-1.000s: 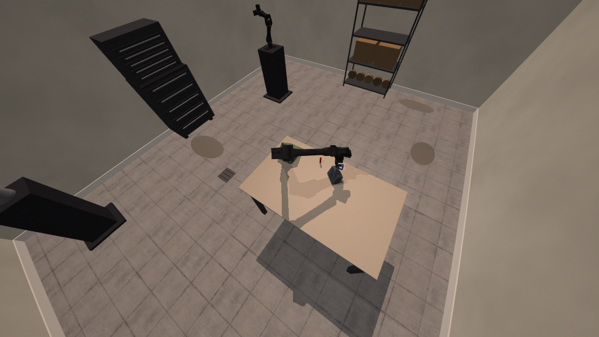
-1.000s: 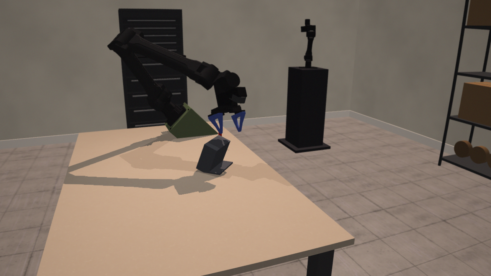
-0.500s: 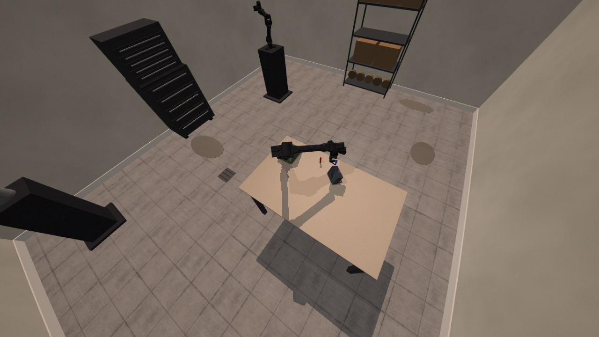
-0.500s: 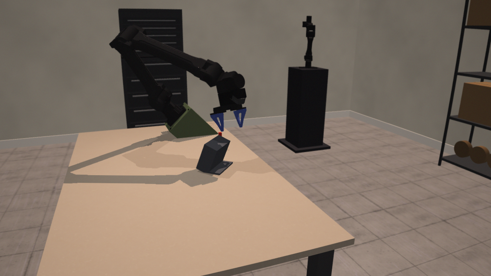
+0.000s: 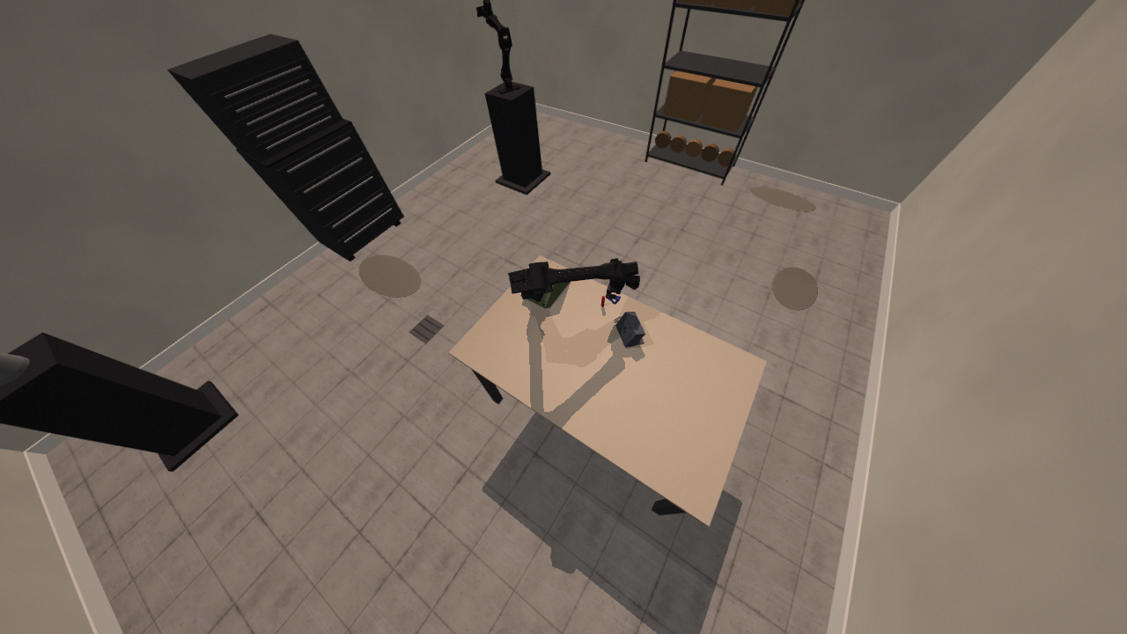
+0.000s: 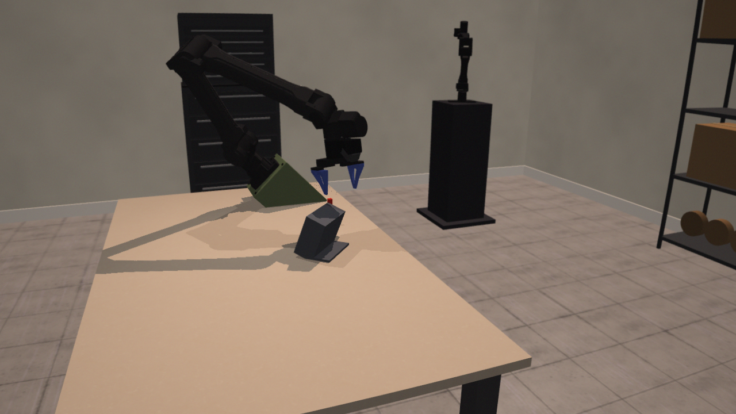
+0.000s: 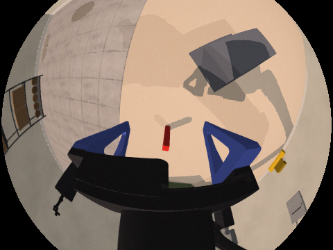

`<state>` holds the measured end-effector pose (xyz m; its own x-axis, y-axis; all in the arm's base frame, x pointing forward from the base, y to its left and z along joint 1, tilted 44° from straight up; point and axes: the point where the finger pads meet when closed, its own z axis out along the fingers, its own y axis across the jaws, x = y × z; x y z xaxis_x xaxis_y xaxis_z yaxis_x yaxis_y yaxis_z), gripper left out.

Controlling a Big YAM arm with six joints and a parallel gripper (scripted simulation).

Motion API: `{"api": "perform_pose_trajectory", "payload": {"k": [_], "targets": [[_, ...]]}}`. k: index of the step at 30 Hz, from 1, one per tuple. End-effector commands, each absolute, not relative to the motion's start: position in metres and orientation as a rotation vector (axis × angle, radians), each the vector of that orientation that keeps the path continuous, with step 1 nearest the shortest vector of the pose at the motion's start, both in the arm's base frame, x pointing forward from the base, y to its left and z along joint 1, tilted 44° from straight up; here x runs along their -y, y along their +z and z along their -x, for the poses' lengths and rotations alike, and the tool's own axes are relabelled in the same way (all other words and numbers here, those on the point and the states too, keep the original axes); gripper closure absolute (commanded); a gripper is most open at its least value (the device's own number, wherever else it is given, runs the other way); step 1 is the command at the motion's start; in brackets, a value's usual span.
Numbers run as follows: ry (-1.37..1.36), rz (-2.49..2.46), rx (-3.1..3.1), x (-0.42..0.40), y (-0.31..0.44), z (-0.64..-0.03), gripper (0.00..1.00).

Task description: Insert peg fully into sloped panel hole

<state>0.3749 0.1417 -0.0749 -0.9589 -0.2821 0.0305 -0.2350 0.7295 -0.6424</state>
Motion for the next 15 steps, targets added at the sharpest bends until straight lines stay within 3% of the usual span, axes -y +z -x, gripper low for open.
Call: {"api": "perform_pose_trajectory", "payload": {"k": [1,8,15], "targets": [[-1.087,0.322,-2.871,-0.140,-0.075,-0.346,0.00],[-1.168,0.169,-2.906,-0.128,-0.073,-0.307,0.00],[-1.161,0.110,-2.907,-0.128,-0.073,-0.311,0.00]]}}
